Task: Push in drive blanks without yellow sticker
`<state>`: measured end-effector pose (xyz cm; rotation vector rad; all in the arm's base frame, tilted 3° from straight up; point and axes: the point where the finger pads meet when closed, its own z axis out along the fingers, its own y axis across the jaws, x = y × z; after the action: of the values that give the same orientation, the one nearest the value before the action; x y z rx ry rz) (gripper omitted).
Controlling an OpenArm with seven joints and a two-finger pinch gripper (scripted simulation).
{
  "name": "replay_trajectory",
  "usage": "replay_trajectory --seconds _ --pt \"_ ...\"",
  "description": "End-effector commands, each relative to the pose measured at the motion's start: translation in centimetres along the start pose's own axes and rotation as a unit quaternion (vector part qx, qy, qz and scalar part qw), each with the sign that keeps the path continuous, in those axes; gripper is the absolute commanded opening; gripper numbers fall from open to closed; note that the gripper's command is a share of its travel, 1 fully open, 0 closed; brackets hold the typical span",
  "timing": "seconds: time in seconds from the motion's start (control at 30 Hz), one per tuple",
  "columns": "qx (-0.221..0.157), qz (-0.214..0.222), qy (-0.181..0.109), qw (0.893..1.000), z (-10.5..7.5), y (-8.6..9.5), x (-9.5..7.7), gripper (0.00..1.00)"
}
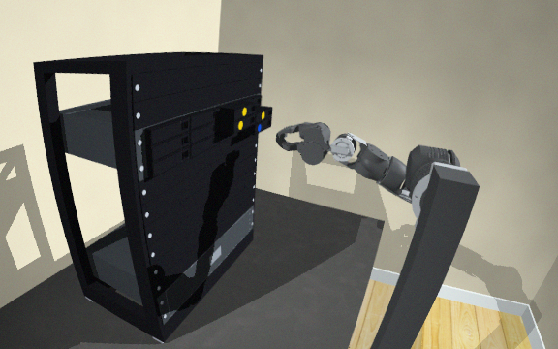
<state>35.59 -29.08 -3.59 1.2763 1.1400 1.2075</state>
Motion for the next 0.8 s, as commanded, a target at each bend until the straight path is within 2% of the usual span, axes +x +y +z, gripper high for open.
replay_trajectory --seconds 0.0,0.57,0.77 --pt "-0.003 -0.002 -0.002 1.0 0.3 0.1 -0.1 0.0" --pt "-0.005 -0.002 -0.003 1.0 3.1 0.3 -0.1 0.0" --pt "-0.005 -0.002 -0.003 1.0 3.5 0.3 -0.1 0.0"
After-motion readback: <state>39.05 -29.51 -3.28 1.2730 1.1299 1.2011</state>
